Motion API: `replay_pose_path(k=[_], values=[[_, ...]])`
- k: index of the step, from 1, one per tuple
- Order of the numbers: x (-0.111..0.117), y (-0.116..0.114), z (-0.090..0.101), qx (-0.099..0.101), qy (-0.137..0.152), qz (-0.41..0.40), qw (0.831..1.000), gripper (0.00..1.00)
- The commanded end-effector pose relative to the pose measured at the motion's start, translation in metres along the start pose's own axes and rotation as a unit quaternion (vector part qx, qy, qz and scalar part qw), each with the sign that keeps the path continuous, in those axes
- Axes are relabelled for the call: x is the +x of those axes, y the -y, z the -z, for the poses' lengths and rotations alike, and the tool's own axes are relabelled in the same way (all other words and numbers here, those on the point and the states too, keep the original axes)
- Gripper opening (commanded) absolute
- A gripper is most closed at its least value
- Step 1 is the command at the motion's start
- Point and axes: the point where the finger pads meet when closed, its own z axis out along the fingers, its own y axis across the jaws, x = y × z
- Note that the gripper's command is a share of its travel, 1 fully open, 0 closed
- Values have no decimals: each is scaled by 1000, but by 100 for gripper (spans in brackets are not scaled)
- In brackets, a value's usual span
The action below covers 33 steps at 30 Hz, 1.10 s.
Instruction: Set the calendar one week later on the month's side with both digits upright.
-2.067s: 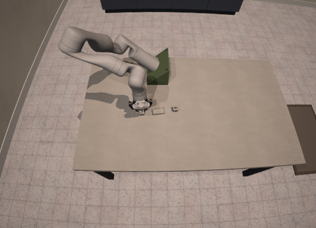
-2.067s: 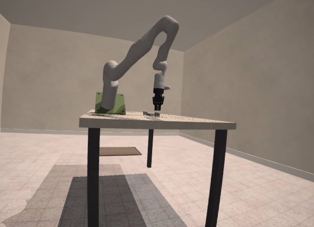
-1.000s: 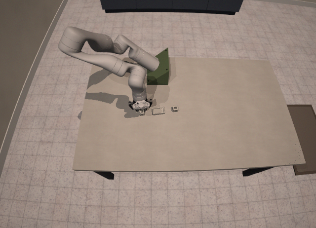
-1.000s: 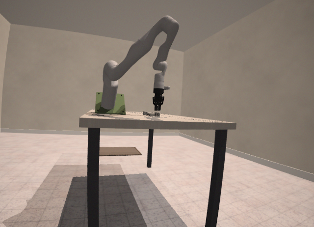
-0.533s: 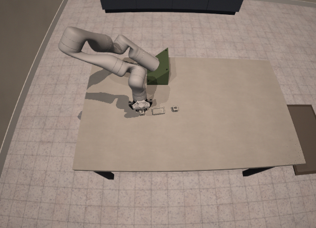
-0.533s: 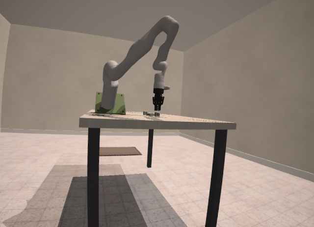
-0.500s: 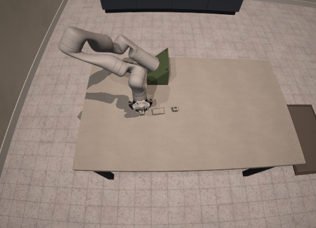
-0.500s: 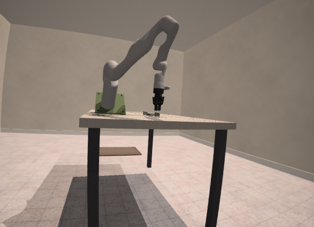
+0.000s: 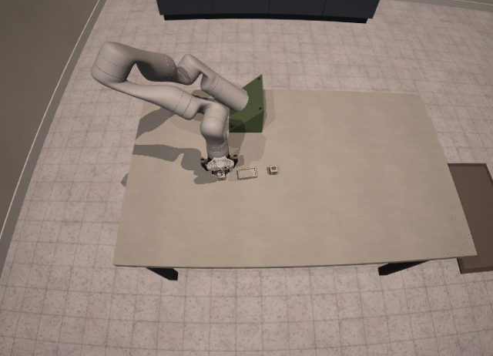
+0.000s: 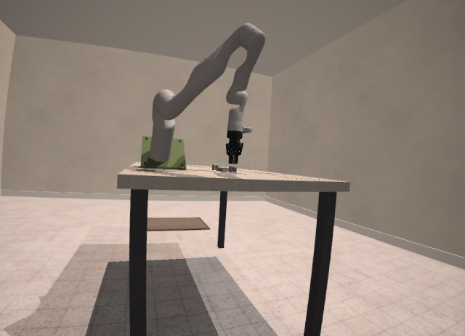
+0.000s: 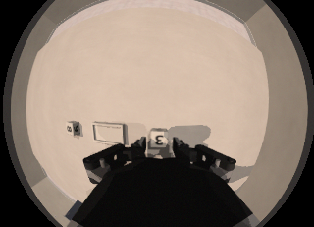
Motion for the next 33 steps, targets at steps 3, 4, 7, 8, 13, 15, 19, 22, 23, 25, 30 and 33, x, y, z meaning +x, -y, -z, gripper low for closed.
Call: replay_pose_path(k=[3, 4, 7, 8, 13, 15, 19, 22, 23, 25, 30, 33], values=[[3, 1, -1, 1, -3, -4, 1000, 46], [3, 1, -1, 1, -3, -4, 1000, 46], [3, 1, -1, 1, -3, -4, 1000, 46], [3, 1, -1, 1, -3, -4, 1000, 46], [3, 1, -1, 1, -3, -4, 1000, 46], [3, 1, -1, 1, -3, -4, 1000, 46], [3, 1, -1, 1, -3, -4, 1000, 46], [3, 1, -1, 1, -3, -4, 1000, 46], [3, 1, -1, 1, -3, -4, 1000, 46], [3, 1, -1, 1, -3, -4, 1000, 46], [3, 1, -2, 1, -3, -4, 1000, 46], [2, 1, -5, 1, -3, -3, 1000, 46]])
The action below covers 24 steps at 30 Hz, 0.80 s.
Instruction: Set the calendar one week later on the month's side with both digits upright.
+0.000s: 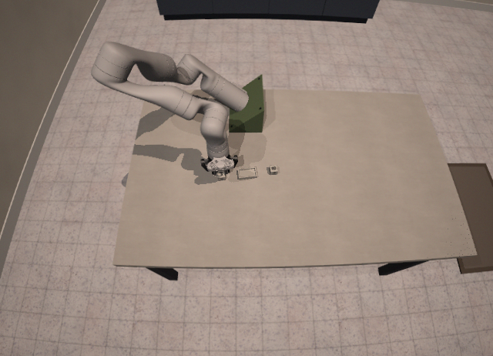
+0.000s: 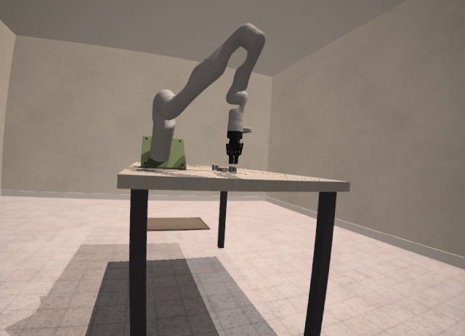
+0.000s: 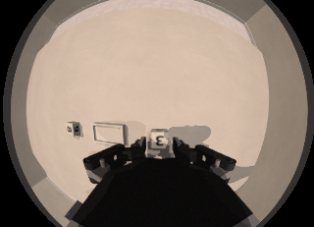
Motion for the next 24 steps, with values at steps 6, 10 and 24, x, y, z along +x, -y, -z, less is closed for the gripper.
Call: replay_pose_path(k=[6, 10, 24], values=[[1, 0, -9, 0, -1, -3, 1000, 46], [0, 0, -17, 0, -1, -2, 1000, 46], [1, 1, -29, 0, -1, -3, 1000, 46]])
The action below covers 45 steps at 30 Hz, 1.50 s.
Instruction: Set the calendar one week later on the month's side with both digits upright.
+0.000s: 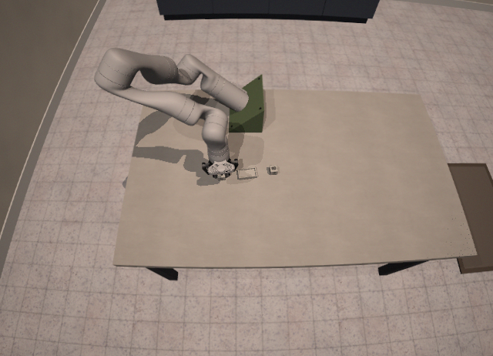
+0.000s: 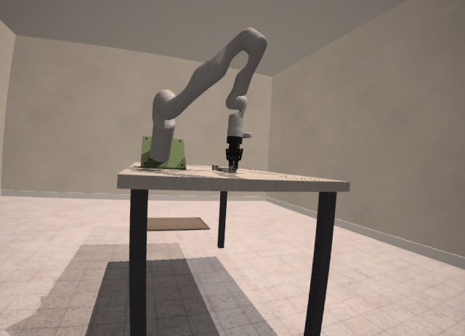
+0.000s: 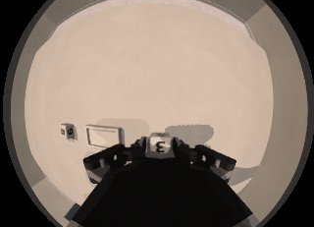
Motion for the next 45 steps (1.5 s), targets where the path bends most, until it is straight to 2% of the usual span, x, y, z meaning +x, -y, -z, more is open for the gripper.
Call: replay_pose_path(k=[1, 36, 37, 45], values=[[0, 0, -3, 0, 0, -3, 1000, 46], [0, 0, -3, 0, 0, -3, 1000, 46], [0, 0, -3, 0, 0, -3, 1000, 26], [0, 0, -3, 0, 0, -3, 1000, 26]])
